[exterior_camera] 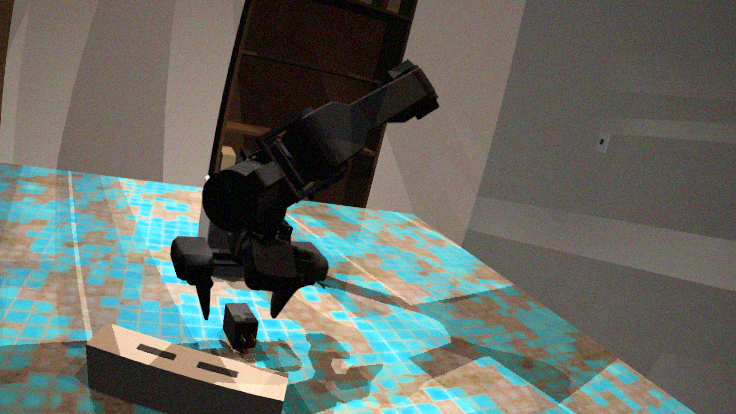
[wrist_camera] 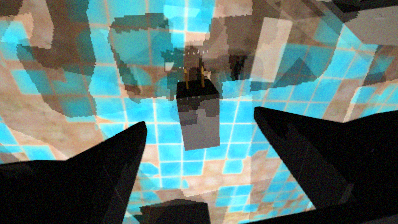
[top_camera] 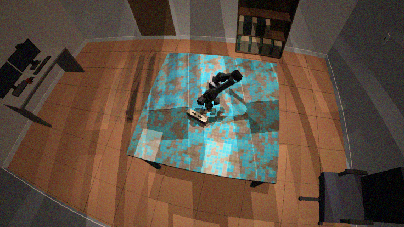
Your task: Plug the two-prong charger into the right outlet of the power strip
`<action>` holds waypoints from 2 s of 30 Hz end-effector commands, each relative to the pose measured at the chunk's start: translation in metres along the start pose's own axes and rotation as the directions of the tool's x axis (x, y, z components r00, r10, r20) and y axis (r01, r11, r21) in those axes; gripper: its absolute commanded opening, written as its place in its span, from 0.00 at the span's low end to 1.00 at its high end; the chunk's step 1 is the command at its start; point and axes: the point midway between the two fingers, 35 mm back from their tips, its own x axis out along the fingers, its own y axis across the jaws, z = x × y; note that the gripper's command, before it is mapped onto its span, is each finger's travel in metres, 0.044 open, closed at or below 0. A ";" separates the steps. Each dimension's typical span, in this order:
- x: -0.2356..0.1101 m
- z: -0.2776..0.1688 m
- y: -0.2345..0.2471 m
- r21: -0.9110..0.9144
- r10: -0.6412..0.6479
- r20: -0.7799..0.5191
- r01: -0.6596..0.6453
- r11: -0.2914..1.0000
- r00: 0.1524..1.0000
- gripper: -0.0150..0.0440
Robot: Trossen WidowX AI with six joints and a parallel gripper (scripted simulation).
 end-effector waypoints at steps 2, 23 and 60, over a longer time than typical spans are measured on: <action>0.010 -0.001 0.001 0.008 0.009 -0.005 -0.009 1.000 1.000 1.00; 0.024 0.000 0.002 0.000 0.005 -0.003 -0.005 1.000 1.000 0.69; -0.024 -0.006 -0.014 0.114 0.014 -0.004 -0.014 0.993 1.000 0.25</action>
